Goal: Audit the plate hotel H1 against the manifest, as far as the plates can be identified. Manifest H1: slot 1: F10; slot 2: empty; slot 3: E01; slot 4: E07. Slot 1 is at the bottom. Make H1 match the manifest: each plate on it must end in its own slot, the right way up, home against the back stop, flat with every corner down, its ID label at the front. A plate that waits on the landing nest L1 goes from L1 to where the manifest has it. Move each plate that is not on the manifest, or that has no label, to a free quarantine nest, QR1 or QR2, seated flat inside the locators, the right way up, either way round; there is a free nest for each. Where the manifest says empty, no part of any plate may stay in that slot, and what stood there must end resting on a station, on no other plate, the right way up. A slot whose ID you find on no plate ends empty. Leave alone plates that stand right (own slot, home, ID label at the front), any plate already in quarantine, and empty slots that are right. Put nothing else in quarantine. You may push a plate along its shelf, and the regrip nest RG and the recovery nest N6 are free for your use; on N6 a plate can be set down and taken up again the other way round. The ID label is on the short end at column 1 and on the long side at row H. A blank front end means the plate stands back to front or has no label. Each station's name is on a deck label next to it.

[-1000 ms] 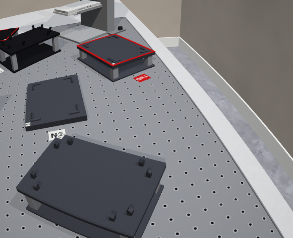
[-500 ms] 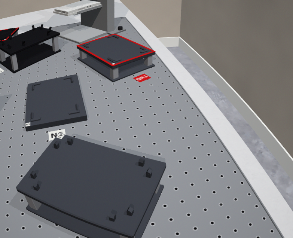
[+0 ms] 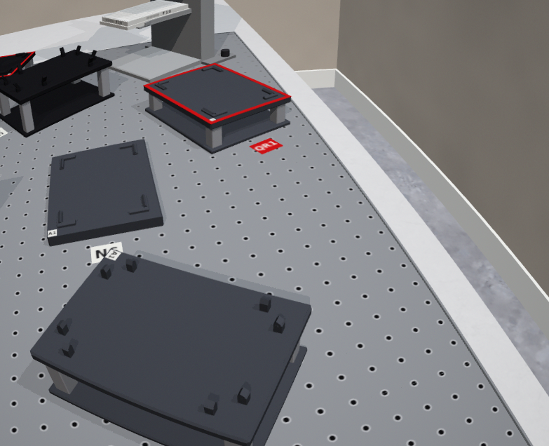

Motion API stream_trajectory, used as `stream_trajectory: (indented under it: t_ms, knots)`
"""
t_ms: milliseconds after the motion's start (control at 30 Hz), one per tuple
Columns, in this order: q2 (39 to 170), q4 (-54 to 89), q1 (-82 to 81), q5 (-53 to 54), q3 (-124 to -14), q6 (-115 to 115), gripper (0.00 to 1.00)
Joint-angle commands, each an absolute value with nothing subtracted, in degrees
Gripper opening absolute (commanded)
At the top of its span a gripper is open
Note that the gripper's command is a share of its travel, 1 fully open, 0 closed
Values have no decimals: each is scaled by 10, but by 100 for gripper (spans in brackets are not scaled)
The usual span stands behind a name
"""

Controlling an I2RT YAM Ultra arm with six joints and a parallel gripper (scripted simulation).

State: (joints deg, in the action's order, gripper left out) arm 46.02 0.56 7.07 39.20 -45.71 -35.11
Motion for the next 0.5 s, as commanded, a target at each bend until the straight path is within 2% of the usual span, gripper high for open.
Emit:
stream_trajectory:
  t_ms: [0, 467]
  knots:
    - [460, 3, 71, 386, -460, -351, 100]
    - [452, 6, 75, 389, -455, -351, 100]
